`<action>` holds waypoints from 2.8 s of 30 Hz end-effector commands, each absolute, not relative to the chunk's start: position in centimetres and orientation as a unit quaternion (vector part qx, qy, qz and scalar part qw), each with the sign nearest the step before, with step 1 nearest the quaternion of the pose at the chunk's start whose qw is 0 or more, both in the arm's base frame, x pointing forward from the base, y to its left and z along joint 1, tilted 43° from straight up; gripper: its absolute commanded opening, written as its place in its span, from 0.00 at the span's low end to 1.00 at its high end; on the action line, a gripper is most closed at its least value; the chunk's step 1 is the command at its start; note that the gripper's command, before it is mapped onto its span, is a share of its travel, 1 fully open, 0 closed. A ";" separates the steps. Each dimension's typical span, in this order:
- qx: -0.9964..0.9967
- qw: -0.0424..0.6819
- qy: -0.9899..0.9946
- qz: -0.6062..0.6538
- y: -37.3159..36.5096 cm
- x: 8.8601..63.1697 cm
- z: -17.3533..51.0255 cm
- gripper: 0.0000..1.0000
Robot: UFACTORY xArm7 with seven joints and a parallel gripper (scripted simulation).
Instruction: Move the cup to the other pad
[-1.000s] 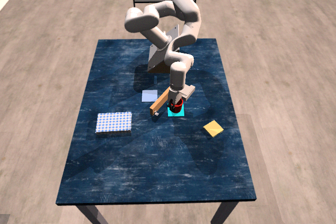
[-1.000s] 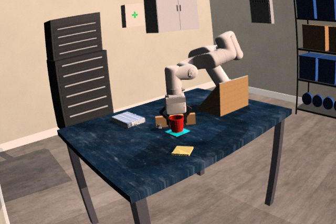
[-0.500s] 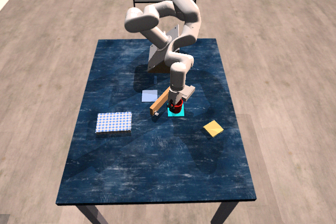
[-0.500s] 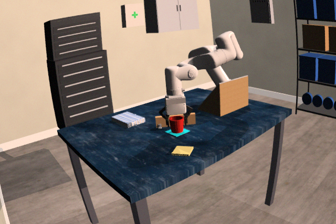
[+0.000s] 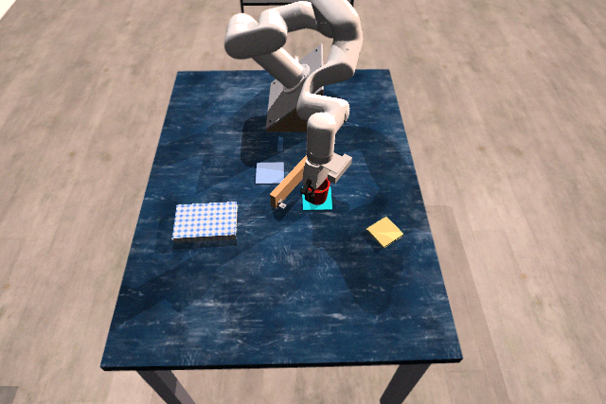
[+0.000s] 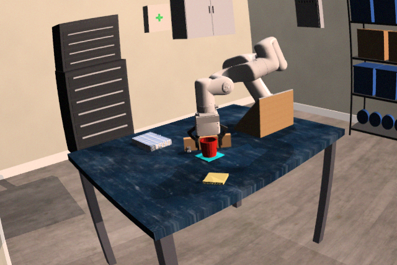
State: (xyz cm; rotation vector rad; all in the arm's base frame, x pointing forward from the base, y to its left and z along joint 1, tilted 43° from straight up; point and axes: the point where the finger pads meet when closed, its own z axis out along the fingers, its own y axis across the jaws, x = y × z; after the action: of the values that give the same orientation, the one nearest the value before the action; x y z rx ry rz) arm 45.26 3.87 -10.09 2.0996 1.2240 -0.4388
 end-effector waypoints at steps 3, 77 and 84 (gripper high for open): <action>0.802 0.330 0.469 -0.166 4.1 45.4 -10.0 1.00; 0.802 0.330 0.469 -0.166 8.7 45.1 -5.1 1.00; 0.802 0.330 0.469 -0.166 8.7 45.1 -5.1 1.00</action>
State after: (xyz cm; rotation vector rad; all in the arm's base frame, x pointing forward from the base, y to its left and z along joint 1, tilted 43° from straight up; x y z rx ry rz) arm 44.99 8.44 -5.23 2.0987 1.2234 -0.4393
